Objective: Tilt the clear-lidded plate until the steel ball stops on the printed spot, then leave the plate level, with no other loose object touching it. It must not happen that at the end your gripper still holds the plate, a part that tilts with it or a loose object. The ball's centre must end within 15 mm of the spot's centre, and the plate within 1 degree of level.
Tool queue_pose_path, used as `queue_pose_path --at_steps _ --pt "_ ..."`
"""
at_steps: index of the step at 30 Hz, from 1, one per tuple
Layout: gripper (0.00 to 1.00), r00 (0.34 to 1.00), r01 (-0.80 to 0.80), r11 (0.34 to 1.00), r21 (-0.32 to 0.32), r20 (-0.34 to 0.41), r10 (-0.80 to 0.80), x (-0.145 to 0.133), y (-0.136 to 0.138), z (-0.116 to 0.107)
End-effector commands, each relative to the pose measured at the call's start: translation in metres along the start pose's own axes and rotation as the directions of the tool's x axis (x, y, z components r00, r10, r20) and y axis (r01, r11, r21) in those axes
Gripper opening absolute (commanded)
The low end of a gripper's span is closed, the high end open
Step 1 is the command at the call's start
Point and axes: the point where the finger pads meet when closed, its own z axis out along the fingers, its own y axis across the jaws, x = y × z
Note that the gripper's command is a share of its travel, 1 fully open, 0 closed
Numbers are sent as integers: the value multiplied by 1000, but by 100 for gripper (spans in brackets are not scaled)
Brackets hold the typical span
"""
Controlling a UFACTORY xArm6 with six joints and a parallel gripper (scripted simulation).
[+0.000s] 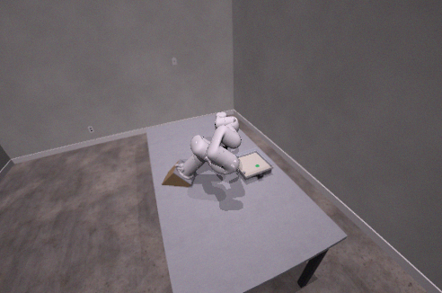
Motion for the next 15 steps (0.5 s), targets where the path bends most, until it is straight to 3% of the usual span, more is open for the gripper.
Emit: queue_pose_path --at_steps 1,15 --pt "0 1000 0 1000 3 -2 0 1 -1 -1" --pt "0 1000 0 1000 3 -2 0 3 -1 0"
